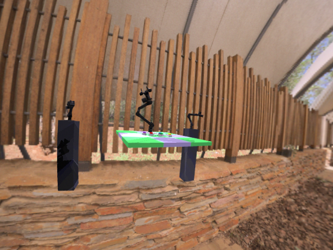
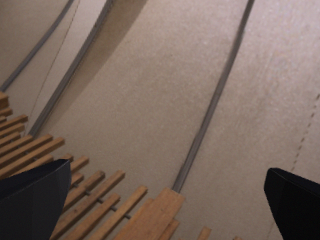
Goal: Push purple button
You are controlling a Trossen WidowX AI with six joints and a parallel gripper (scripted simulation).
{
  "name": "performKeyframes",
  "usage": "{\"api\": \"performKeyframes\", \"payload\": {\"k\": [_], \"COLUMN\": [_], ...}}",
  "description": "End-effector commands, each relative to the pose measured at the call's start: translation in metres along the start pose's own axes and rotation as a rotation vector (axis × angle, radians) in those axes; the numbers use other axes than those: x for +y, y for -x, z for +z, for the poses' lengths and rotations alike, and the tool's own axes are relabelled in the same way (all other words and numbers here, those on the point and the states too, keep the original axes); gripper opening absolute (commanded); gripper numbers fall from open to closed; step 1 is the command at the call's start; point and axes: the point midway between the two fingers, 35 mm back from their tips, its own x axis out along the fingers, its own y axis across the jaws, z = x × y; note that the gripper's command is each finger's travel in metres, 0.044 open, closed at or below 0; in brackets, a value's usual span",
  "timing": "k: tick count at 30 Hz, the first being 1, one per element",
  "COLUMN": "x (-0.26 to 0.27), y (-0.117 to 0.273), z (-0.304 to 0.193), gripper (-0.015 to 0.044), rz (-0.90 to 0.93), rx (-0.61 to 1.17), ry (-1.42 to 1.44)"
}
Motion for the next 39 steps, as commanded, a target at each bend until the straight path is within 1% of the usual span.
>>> {"api": "performKeyframes", "payload": {"k": [1,4,6,11,16,21,25,29,34,39], "x": [-0.002,-0.04,-0.087,-0.158,-0.22,-0.245,-0.236,-0.202,-0.133,-0.043], "y": [0.0,0.008,0.024,0.06,0.12,0.189,0.245,0.298,0.356,0.403], "z": [0.0,-0.002,0.002,0.022,0.072,0.142,0.201,0.256,0.307,0.332], "gripper": [0.04,0.04,0.04,0.04,0.04,0.04,0.04,0.04,0.04,0.04], "rz": [-0.009,-0.141,-0.314,-0.596,-0.941,-1.3,-1.603,-1.929,-2.374,-2.857], "rx": [0.0,0.007,0.019,0.076,0.17,0.274,0.36,0.446,0.544,0.622], "ry": [0.007,0.119,0.276,0.571,0.938,1.27,1.488,1.647,1.723,1.603]}}
